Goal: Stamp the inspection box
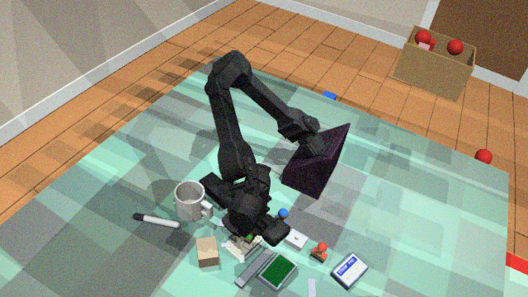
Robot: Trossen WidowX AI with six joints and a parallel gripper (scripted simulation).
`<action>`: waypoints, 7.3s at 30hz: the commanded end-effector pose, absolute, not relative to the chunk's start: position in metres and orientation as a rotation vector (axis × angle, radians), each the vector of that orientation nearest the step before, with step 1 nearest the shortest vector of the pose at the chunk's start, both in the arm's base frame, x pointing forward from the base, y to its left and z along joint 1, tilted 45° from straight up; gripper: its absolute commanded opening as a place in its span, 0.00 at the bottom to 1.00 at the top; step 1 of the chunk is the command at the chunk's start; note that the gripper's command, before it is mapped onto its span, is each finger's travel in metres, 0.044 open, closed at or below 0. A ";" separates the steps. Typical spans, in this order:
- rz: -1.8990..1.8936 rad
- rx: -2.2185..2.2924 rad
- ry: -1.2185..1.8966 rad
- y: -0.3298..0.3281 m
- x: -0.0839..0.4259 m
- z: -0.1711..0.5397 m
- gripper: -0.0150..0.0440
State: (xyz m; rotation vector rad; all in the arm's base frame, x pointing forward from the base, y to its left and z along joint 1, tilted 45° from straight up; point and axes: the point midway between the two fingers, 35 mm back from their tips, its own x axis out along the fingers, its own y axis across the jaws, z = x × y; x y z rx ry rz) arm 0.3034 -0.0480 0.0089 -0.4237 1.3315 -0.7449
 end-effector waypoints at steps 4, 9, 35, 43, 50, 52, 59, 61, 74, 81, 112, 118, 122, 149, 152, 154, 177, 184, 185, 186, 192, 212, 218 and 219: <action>-0.744 -0.431 1.334 -0.052 0.303 0.005 0.25; -0.744 -0.432 1.333 -0.054 0.303 0.003 0.25; -0.745 -0.434 1.329 -0.067 0.302 -0.008 0.25; -0.745 -0.435 1.329 -0.069 0.302 -0.010 0.25; -0.745 -0.435 1.328 -0.070 0.302 -0.010 0.25; -0.745 -0.435 1.328 -0.070 0.302 -0.011 0.25; -0.745 -0.435 1.328 -0.071 0.302 -0.012 0.25; -0.745 -0.435 1.328 -0.071 0.302 -0.012 0.25; -0.745 -0.435 1.328 -0.073 0.302 -0.013 0.25; -0.745 -0.435 1.328 -0.073 0.302 -0.013 0.25; -0.745 -0.435 1.328 -0.073 0.302 -0.014 0.25; -0.745 -0.435 1.328 -0.073 0.302 -0.014 0.25; -0.745 -0.435 1.328 -0.072 0.302 -0.013 0.25; -0.743 -0.433 1.329 -0.058 0.302 0.000 0.25; -0.743 -0.433 1.329 -0.055 0.302 0.003 0.25; -0.742 -0.433 1.329 -0.053 0.302 0.005 0.25; -0.742 -0.432 1.330 -0.027 0.300 0.031 0.25; -0.742 -0.433 1.330 -0.020 0.301 0.035 0.25; -0.742 -0.432 1.330 -0.018 0.304 0.034 0.25; -0.741 -0.431 1.330 -0.015 0.307 0.032 0.25; -0.738 -0.428 1.329 0.003 0.325 0.020 0.25; -0.736 -0.420 1.328 0.068 0.369 -0.037 0.25; -0.738 -0.419 1.326 0.087 0.376 -0.058 0.25; -0.738 -0.419 1.326 0.090 0.377 -0.061 0.25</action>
